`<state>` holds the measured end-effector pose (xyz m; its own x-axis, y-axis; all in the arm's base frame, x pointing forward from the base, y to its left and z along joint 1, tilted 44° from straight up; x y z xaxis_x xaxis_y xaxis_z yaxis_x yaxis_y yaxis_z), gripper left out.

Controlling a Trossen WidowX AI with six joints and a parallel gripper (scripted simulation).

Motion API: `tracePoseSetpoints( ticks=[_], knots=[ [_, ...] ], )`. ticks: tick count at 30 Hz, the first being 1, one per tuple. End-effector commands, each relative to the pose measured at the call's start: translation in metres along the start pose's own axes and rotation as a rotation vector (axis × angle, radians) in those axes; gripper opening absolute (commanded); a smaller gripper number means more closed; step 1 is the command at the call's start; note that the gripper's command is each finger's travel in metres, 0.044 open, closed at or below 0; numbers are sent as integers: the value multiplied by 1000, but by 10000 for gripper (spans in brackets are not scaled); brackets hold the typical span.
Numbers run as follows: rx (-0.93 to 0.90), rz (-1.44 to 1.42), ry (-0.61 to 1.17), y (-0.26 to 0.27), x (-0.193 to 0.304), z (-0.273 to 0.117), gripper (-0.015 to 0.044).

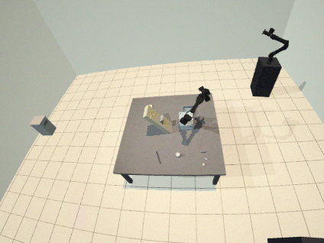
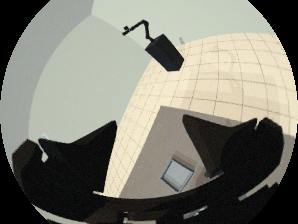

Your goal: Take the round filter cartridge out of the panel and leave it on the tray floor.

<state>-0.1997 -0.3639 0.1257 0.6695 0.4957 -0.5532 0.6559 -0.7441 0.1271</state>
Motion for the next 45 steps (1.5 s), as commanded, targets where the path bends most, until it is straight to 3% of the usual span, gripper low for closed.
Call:
tracePoseSetpoints(
  ticks=[1,11,19,27,41,45],
  knots=[
    [-7,-7,3,2,1,0,374],
    [-393,-396,163,115,88,-44,111],
    [-704,-711,311,176,180,-100,110],
    [-1067,-1047,473,199,276,-171,110],
    [-1795,-1539,833,138,418,-308,110],
    [-1834,-1557,855,132,423,-314,110]
  ],
)
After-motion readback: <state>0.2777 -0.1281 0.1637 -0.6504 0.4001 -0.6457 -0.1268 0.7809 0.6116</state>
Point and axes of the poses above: the point midway between the two fingers, 35 mm back from their tips, its own z axis out along the fingers, its own y axis across the jaws, x = y × z, the point moved 4 cm from there along -z, back along the fingers, and after that the axes turned 2 degrees about -z, right-handed, at the moved point
